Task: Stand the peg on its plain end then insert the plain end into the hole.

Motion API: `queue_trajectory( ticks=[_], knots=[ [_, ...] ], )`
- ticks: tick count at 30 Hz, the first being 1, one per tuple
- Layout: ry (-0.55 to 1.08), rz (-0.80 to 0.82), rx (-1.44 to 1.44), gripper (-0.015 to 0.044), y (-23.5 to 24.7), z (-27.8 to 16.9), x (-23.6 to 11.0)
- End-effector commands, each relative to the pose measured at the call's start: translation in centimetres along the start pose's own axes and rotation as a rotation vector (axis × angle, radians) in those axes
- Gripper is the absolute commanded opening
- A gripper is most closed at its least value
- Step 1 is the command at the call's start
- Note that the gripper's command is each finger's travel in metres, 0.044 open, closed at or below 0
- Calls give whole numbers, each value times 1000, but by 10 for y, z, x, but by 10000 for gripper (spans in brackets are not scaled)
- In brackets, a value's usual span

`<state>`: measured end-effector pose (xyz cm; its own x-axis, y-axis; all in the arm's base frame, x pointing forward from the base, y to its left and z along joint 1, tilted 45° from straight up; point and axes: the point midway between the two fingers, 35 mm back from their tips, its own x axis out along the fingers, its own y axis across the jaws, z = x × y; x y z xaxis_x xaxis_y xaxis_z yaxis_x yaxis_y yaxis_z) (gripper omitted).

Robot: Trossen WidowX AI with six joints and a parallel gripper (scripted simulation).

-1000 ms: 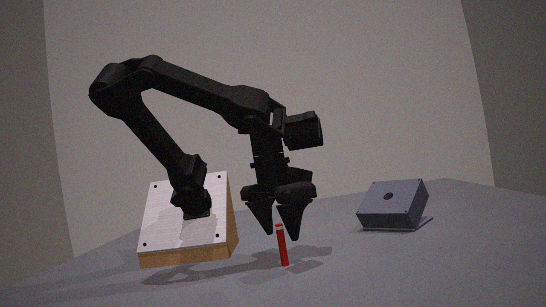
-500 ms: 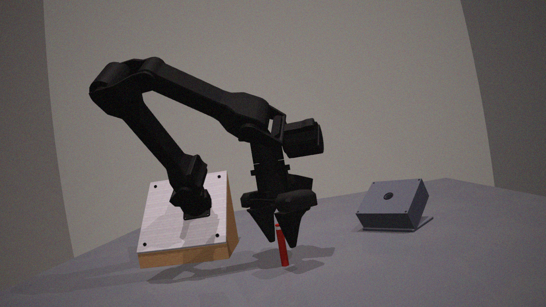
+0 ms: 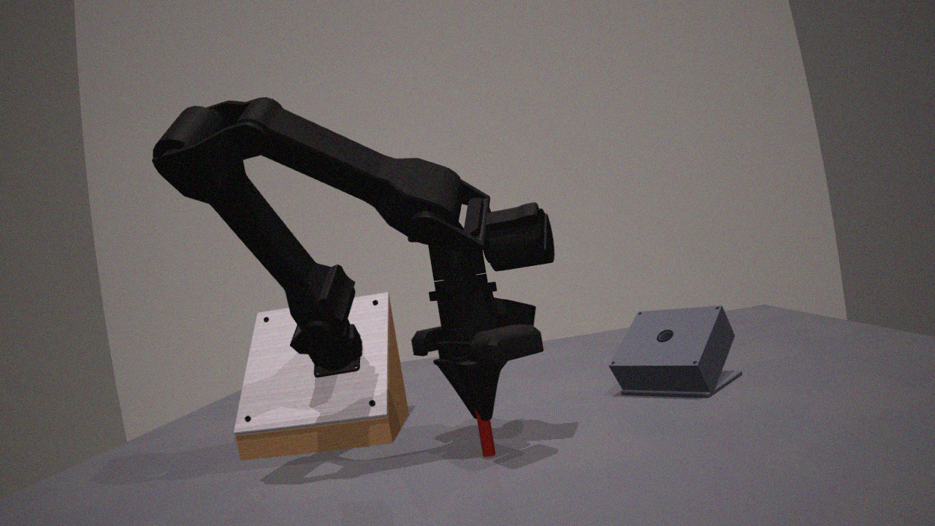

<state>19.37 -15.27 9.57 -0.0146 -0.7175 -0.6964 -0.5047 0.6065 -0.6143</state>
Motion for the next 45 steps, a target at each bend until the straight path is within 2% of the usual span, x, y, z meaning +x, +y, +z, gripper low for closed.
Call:
queue_trajectory(
  ticks=[1,7,29,45],
  knots=[
    [0,0,3,0,0,0,0],
    [-2,4,2,0,0,2,-8],
    [-4,8,-4,0,2,7,-77],
    [-77,34,11,0,-4,34,-85]
  ],
)
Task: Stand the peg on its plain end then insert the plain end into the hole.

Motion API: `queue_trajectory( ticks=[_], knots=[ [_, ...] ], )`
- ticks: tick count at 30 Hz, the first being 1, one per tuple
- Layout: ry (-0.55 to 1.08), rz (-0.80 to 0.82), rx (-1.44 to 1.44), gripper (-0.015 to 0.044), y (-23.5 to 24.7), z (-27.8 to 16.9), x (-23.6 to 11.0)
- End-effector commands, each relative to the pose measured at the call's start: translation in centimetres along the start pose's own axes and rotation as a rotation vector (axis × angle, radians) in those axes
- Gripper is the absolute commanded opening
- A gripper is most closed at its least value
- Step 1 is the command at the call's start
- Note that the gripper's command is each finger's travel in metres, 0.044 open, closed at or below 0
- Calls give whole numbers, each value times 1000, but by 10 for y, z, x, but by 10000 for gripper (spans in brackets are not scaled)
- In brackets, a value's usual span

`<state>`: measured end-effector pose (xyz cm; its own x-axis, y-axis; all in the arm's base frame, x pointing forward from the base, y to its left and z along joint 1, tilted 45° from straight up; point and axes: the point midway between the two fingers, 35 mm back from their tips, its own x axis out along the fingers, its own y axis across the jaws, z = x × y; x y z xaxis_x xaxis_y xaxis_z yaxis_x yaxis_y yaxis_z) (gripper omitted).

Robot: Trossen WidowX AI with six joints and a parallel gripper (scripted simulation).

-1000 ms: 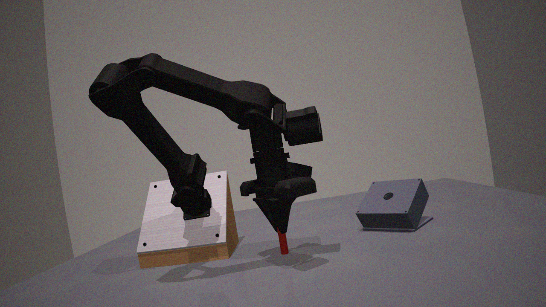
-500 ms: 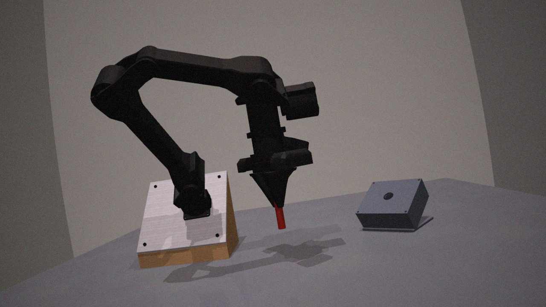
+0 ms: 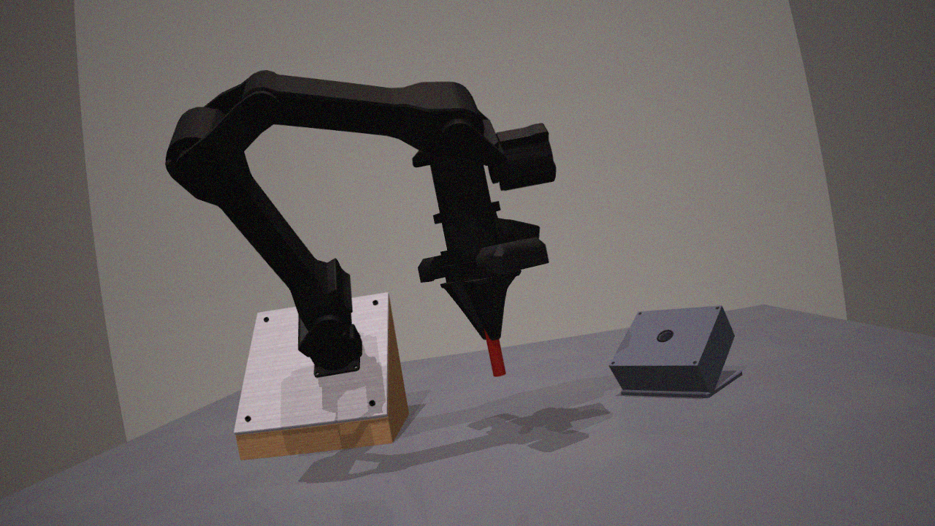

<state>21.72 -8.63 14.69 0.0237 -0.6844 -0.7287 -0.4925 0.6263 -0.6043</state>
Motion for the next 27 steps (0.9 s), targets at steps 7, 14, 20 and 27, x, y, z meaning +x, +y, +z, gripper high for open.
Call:
queue_trajectory(
  ticks=[7,14,20,27],
  knots=[
    [-64,27,3,0,-4,27,-4],
    [-107,41,9,0,-7,43,-8],
    [-145,51,13,0,-9,57,-11],
    [-191,63,17,0,-12,74,-15]
  ],
)
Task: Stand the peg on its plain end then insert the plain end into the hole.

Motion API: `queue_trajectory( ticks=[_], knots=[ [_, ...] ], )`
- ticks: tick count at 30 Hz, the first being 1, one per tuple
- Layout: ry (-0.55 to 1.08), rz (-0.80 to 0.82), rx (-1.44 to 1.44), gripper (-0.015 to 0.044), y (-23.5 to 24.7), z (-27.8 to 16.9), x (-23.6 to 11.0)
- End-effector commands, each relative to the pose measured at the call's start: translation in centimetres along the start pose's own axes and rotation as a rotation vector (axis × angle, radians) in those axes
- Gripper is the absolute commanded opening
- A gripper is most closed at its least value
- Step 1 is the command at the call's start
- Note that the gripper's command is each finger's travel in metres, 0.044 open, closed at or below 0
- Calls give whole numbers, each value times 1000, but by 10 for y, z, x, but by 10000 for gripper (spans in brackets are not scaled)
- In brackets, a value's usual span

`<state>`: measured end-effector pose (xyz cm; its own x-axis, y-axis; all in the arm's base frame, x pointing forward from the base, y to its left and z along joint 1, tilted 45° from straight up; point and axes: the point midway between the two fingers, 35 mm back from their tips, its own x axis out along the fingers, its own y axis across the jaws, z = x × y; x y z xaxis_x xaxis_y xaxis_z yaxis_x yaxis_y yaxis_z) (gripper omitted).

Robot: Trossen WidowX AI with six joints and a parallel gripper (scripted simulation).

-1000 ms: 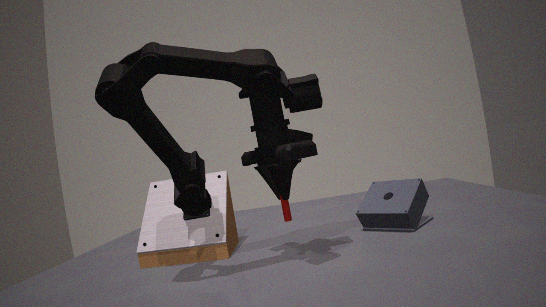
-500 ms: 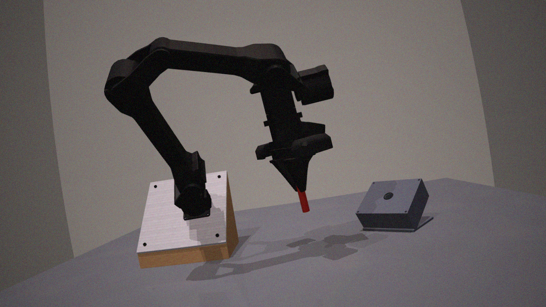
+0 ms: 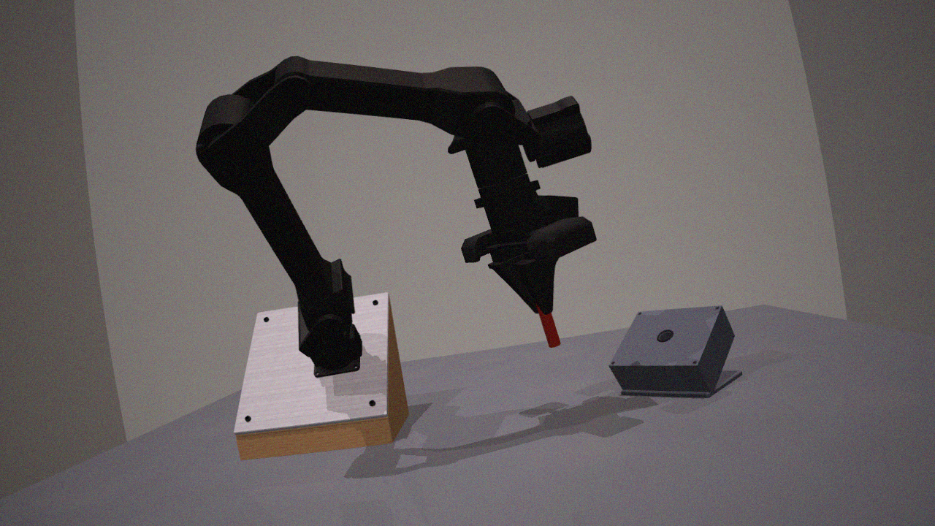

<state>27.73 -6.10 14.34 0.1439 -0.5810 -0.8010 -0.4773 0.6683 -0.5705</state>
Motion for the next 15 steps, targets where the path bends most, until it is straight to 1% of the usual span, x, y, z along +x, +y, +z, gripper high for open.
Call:
queue_trajectory(
  ticks=[1,15],
  knots=[
    [-30,14,-4,0,0,14,0],
    [-123,37,0,0,-5,49,-3]
  ],
)
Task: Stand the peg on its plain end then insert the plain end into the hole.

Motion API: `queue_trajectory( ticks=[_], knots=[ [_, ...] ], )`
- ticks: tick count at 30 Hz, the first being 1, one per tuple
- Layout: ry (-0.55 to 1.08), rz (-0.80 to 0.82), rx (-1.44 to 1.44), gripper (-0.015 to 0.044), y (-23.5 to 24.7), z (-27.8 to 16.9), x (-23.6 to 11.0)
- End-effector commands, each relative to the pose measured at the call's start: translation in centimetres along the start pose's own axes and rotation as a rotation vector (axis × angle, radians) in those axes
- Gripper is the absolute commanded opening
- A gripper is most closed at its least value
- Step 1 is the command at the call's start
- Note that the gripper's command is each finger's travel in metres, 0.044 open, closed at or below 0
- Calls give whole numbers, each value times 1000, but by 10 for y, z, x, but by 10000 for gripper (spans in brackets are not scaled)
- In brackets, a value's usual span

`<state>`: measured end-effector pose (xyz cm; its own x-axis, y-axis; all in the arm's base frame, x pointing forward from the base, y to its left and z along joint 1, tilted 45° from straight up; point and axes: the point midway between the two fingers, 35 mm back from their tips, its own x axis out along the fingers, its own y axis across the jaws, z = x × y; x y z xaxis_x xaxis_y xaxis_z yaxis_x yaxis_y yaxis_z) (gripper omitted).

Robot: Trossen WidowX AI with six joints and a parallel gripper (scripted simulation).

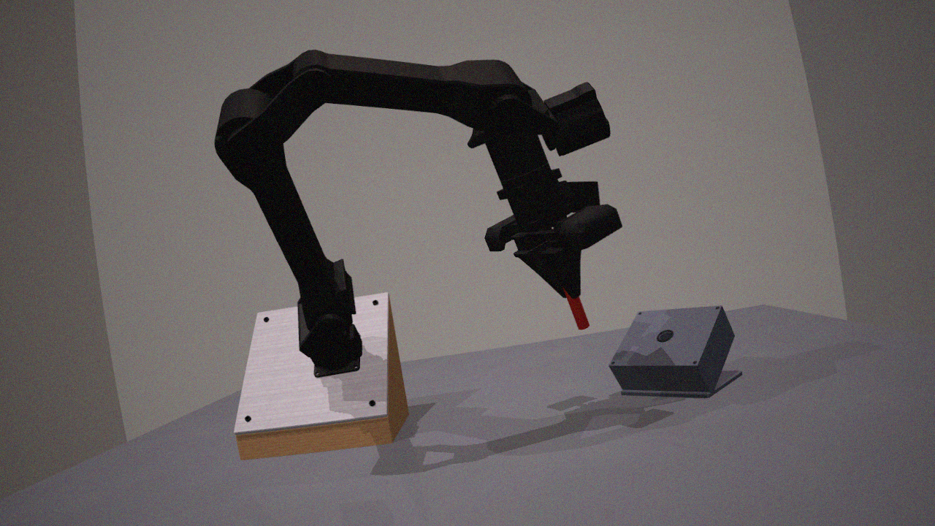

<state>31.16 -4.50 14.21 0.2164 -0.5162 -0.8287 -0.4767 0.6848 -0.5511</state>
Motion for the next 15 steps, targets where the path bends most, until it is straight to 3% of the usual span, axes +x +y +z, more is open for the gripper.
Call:
queue_trajectory(
  ticks=[1,15],
  knots=[
    [-31,14,-5,0,0,14,2],
    [-126,33,-6,0,-4,50,0]
  ],
)
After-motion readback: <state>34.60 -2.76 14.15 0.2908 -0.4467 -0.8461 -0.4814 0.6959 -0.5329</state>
